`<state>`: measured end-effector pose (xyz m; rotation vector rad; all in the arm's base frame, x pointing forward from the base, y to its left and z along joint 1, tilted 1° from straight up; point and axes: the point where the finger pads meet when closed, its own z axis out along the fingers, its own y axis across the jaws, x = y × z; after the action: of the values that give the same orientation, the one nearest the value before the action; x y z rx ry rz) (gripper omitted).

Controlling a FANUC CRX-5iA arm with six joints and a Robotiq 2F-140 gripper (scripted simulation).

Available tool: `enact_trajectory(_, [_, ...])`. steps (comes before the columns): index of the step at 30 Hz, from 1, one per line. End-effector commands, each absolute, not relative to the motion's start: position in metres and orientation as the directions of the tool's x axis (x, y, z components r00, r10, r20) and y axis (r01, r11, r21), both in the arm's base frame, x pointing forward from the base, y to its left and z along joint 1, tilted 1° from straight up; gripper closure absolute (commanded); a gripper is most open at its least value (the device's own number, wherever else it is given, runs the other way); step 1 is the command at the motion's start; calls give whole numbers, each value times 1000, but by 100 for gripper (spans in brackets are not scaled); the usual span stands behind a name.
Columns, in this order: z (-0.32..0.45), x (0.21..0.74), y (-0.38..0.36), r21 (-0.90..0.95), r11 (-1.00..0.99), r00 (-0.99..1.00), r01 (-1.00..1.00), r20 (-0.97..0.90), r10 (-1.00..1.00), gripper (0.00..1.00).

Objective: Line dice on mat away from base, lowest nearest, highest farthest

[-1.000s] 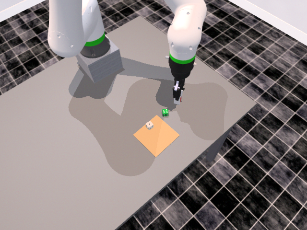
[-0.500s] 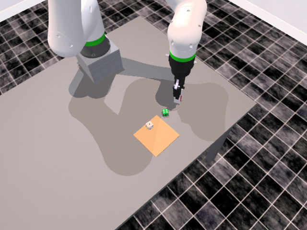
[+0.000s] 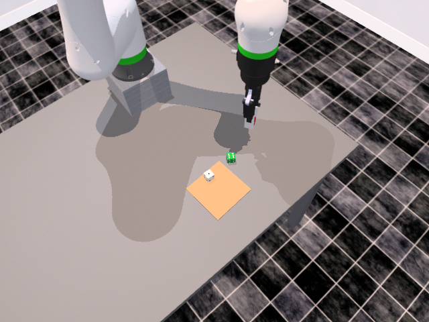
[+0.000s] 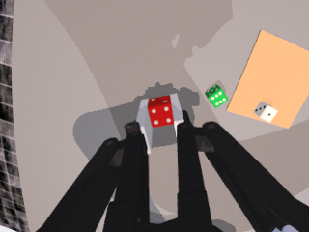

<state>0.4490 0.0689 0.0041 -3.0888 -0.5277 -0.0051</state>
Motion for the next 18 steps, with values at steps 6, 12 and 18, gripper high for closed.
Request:
enact_trajectory(6, [8,449,69,-7,-943,943,332,5,332,87])
enact_trajectory(12, [9,452,63,-8,-950,950,312,5,312,87])
enact_trajectory(18, [10,470,4,-8,-992,992,129,3,129,87])
